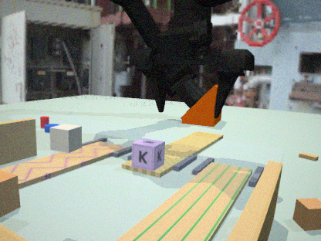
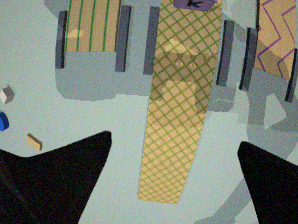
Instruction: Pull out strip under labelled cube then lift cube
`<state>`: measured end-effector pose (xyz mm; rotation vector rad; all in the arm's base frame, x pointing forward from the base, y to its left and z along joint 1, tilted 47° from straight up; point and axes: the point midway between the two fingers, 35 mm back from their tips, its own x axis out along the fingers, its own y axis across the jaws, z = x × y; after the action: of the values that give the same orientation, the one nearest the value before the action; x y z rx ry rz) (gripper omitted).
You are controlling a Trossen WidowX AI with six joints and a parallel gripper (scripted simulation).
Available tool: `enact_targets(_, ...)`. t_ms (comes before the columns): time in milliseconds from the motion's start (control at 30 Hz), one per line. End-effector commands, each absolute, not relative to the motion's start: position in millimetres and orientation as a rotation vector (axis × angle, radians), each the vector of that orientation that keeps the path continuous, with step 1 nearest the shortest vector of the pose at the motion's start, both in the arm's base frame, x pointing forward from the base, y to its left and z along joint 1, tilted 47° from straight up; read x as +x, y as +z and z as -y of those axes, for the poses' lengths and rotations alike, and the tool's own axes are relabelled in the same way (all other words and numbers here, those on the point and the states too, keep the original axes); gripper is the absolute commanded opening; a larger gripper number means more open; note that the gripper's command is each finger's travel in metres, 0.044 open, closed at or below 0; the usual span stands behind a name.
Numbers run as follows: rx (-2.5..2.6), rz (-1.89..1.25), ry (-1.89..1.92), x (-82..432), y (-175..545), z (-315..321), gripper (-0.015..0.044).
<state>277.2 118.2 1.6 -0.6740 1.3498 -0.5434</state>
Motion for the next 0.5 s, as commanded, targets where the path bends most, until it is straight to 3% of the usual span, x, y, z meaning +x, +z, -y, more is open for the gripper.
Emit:
enact_targets(0,-0.682,-1.350,-0.545,292,4,-121,0.0440)
enact_targets(467,-0.681,-1.347,-0.546,339,15,-129,0.0440)
